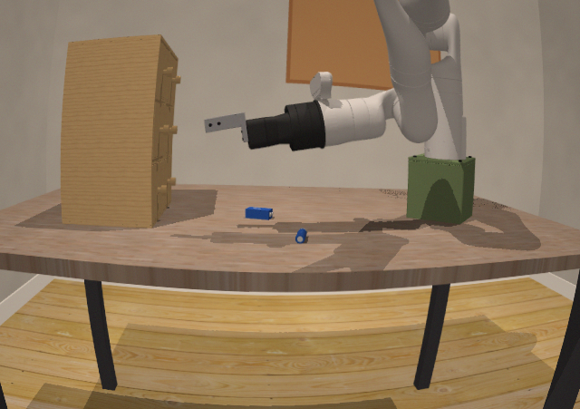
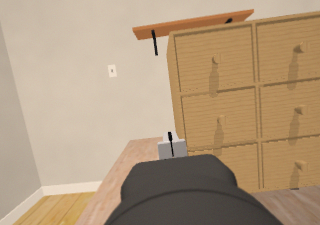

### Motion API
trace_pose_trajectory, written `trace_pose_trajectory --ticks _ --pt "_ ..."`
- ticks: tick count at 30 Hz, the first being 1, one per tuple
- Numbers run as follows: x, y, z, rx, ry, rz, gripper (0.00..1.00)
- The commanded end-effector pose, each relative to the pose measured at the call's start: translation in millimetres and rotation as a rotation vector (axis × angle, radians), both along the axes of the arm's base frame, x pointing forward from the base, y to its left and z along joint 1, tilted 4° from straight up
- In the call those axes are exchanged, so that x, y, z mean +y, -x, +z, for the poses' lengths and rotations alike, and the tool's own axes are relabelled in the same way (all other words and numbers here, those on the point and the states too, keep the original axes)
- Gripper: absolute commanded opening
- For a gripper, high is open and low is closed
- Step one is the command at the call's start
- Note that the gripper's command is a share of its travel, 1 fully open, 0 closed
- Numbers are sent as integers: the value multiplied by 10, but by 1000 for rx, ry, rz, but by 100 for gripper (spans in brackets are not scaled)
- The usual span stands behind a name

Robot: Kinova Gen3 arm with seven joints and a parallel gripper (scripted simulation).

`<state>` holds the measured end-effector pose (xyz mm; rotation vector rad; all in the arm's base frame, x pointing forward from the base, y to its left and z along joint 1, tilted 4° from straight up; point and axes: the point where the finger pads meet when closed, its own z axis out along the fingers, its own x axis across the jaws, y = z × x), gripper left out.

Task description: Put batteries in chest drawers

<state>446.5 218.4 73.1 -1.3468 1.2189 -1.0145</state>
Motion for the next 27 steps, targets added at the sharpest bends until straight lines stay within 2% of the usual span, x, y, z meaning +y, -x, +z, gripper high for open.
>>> trace_pose_trajectory --ticks 1,27 --pt "67 13 35 -4 -8 5 0" --pt "484 166 89 -4 -8 5 0"
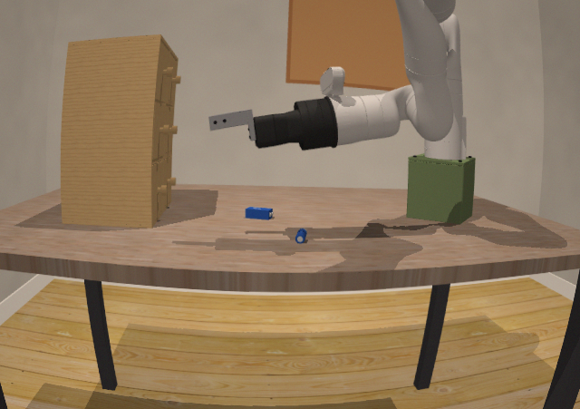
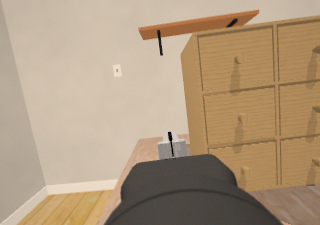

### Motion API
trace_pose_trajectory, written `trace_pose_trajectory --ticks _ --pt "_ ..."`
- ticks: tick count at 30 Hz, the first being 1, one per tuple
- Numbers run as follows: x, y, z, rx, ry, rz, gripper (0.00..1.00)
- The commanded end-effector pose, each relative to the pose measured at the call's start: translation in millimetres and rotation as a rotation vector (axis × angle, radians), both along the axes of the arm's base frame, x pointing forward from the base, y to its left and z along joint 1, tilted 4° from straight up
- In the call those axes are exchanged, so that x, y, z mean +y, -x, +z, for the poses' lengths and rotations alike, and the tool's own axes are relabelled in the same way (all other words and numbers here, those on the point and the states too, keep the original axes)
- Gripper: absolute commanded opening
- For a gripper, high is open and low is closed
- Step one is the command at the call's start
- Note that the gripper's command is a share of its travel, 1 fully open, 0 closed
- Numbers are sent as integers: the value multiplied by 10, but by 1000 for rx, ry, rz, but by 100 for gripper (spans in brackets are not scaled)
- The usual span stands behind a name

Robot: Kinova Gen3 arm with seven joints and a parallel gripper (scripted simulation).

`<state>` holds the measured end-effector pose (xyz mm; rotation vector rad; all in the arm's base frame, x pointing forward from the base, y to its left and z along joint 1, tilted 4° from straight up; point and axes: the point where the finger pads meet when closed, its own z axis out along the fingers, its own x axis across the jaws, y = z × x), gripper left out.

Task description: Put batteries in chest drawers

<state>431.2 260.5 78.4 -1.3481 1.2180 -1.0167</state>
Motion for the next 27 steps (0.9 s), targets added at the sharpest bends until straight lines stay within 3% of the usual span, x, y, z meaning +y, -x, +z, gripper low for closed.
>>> trace_pose_trajectory --ticks 1,27 --pt "85 21 38 -3 -11 5 0" --pt "486 167 90 -3 -11 5 0"
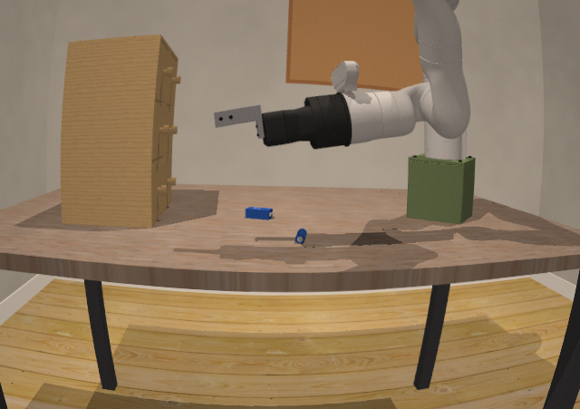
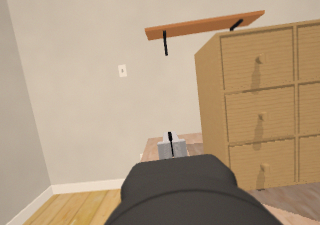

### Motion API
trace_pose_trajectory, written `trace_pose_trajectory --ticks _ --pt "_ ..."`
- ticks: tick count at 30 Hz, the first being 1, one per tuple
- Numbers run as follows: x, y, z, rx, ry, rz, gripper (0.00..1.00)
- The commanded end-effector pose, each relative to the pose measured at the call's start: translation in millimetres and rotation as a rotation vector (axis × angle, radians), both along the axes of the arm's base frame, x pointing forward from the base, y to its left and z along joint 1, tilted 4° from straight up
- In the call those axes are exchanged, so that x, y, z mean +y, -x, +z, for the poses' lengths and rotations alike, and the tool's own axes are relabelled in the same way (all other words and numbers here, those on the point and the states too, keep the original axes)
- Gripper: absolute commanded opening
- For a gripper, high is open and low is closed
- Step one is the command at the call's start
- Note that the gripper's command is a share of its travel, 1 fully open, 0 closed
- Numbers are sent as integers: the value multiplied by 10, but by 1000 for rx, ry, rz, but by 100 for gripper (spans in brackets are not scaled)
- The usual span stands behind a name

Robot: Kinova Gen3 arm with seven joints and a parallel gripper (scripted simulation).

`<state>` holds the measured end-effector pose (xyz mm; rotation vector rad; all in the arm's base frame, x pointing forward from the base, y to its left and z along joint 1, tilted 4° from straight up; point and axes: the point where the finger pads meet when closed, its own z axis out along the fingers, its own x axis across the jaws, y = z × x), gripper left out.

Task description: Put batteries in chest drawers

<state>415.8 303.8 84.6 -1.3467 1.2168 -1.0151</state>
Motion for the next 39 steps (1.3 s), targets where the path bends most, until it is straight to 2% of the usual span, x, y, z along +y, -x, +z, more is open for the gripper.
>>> trace_pose_trajectory --ticks 1,12,39 --pt "70 19 30 -2 -9 4 0" --pt "237 81 52 -2 -9 4 0" --pt "438 154 78 -2 -9 4 0"
